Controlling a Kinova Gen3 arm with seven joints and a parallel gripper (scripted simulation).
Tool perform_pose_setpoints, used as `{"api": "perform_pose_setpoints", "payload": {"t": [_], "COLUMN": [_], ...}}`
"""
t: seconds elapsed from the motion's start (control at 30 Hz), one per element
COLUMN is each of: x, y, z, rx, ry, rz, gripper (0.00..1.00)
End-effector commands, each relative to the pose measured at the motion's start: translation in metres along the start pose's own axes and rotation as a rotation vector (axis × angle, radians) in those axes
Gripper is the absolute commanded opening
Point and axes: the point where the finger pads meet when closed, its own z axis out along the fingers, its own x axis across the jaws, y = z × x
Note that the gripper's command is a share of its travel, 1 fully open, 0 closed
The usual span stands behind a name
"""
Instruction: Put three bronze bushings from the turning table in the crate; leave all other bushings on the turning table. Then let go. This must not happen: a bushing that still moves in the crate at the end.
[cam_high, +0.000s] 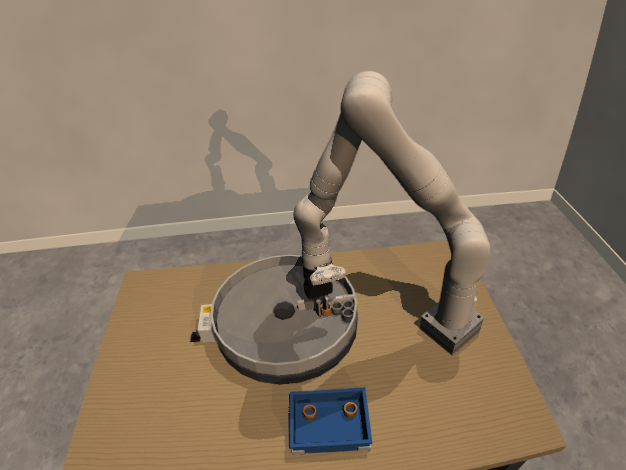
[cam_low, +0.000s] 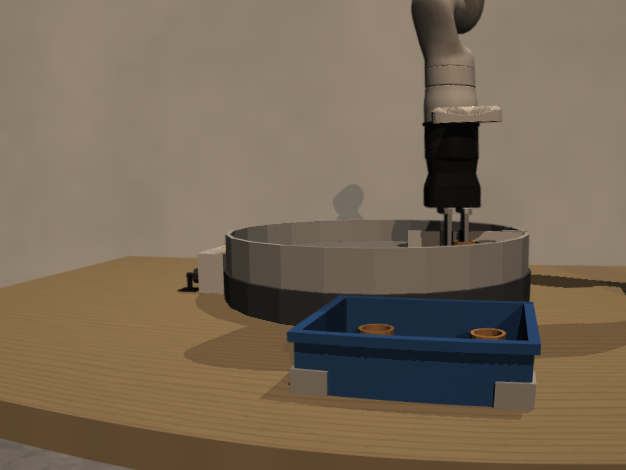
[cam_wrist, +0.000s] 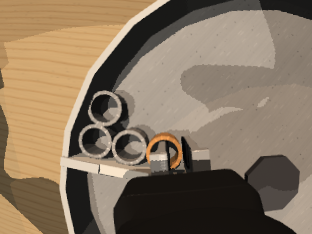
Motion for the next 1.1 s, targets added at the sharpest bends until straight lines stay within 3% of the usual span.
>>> {"api": "perform_pose_setpoints", "payload": {"t": [0.0,0.03,1.07], "x": [0.0004,0.0004,0.0006], "y": [0.0003,0.0003,0.0001], "z": [-0.0004,-0.0005,-0.0005], "rx": [-0.001,-0.001,-0.001], "ry": [0.001,0.001,0.002], "rz": [0.0,0.0,0.0], "gripper": [0.4,0.0,0.0]}}
